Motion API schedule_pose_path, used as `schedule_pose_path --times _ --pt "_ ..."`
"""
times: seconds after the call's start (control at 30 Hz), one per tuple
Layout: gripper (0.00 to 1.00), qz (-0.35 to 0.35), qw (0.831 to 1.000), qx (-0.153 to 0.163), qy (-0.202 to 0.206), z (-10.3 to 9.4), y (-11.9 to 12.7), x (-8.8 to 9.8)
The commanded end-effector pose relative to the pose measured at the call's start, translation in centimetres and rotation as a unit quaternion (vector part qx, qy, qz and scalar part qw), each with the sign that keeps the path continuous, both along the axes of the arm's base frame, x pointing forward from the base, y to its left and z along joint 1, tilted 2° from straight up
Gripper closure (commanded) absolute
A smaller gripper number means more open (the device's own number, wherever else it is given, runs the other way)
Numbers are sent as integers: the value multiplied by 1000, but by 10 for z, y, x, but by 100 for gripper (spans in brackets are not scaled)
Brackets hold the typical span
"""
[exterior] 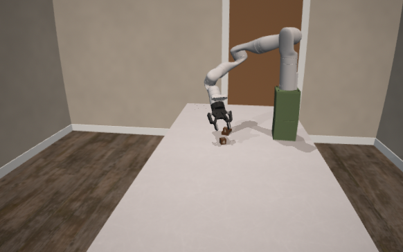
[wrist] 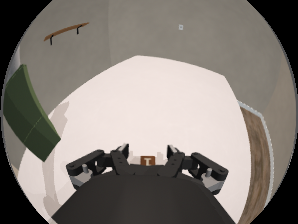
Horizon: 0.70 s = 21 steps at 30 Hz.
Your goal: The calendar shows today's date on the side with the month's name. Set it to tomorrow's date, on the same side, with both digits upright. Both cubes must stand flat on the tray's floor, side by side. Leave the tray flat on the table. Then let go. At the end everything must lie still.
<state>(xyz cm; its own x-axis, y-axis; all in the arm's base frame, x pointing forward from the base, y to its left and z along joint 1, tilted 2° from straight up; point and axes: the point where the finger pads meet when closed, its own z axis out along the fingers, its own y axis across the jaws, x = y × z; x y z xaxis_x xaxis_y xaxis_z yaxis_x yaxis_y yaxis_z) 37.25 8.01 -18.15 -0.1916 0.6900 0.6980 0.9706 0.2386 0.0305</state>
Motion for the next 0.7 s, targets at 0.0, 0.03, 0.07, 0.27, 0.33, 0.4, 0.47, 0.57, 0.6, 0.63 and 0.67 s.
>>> schedule_pose_path --times 0.0,0.03,0.07,0.27,0.33,0.4,0.47,0.57,0.6,0.63,0.67 --pt "33 0 1000 -2 -2 2 -2 1" --pt "33 0 1000 -2 -2 2 -2 1" --pt "33 0 1000 -2 -2 2 -2 1" --pt "33 0 1000 -4 -2 2 -2 1" --pt "33 0 1000 -7 -2 2 -2 1" --pt "33 0 1000 -11 -2 1 -2 1" --pt "33 1 1000 -18 -2 1 -2 0" --pt "33 1 1000 -21 -3 1 -2 0" --pt "33 1 1000 -26 -3 1 -2 0" --pt "33 1 1000 -30 -4 0 -2 0" --pt "33 1 999 -35 -4 0 -2 0"
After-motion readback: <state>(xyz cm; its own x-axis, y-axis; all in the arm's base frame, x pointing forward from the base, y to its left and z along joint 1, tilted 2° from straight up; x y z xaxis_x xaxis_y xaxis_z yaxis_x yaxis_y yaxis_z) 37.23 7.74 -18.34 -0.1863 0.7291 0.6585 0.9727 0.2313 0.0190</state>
